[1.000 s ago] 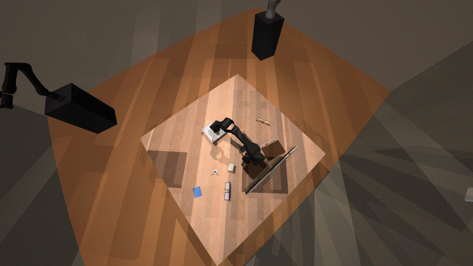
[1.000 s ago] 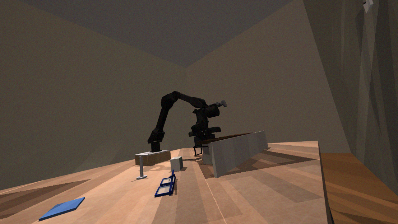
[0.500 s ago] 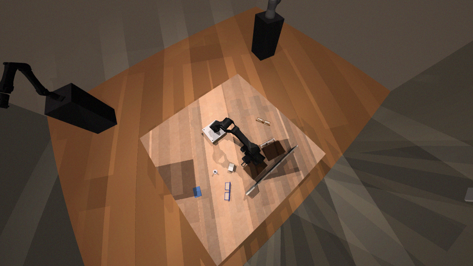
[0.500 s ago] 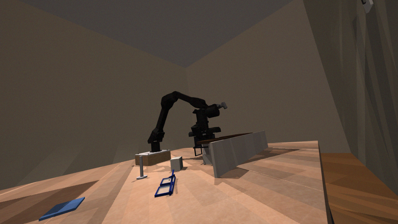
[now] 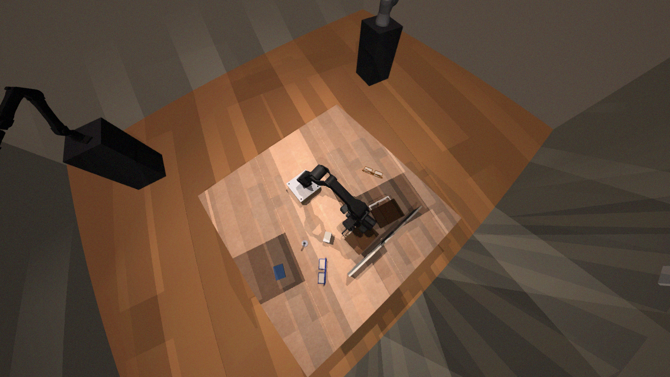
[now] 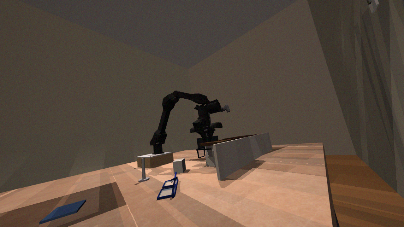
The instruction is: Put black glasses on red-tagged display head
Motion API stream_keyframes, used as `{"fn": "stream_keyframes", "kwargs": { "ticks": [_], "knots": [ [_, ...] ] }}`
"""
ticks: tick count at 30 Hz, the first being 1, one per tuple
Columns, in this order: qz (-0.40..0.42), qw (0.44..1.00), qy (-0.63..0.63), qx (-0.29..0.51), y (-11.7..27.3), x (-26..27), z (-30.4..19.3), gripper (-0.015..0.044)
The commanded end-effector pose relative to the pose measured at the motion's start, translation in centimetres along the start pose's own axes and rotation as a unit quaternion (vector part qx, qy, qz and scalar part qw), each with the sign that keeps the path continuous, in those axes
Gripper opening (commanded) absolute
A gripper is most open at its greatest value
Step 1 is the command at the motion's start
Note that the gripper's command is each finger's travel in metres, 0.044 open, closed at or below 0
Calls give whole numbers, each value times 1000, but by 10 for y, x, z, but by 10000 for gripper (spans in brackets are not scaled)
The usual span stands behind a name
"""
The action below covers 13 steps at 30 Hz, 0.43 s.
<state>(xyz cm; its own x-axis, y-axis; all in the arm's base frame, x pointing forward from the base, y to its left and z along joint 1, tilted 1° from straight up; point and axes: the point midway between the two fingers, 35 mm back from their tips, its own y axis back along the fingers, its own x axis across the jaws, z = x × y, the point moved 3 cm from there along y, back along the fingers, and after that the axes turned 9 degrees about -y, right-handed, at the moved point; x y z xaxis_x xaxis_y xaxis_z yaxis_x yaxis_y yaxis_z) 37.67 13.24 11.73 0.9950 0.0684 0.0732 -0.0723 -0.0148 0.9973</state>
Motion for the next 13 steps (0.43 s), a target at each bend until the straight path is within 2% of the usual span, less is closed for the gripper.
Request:
{"fn": "stream_keyframes", "kwargs": {
  "ticks": [1,13],
  "knots": [
    [-8,1000,1,1,2,-20,2,107],
    [-9,1000,1,1,14,-51,8,107]
  ]
}}
